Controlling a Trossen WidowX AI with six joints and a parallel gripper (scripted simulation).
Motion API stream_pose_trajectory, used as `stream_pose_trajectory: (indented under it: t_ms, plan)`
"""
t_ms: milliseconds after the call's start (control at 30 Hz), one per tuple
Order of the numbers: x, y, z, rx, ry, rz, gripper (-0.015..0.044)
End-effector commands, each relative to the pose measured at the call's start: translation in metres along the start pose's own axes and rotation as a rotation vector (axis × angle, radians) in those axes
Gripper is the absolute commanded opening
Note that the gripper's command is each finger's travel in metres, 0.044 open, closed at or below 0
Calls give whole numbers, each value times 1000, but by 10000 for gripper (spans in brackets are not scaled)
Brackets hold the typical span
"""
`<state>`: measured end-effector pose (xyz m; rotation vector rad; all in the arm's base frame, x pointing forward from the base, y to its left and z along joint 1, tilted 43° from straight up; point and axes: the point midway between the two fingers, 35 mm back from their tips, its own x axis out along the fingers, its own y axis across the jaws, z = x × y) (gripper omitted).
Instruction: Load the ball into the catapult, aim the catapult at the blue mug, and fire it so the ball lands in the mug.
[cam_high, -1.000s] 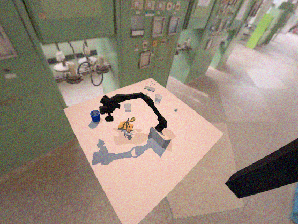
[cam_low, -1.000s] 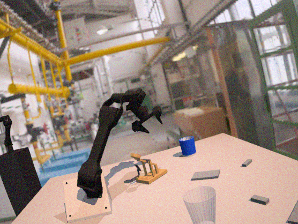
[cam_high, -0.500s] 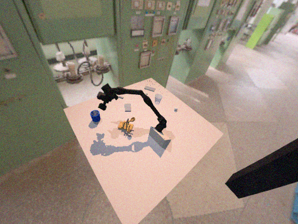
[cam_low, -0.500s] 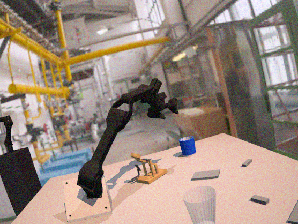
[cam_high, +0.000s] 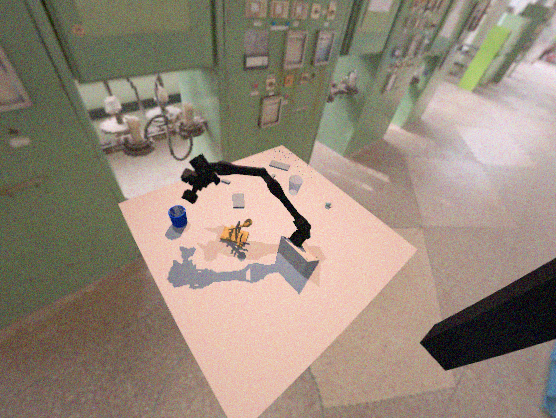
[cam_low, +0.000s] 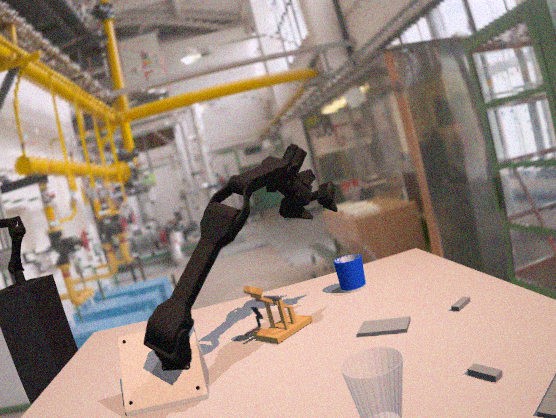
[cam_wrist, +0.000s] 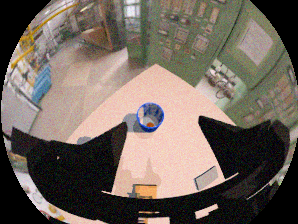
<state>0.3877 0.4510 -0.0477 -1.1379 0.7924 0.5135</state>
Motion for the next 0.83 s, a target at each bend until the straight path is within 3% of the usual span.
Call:
stream_pose_trajectory:
  t_ms: [0,800]
  plan:
    - [-1,-1,3,11,-9,1,440]
    - [0,0,0,1,0,0,440]
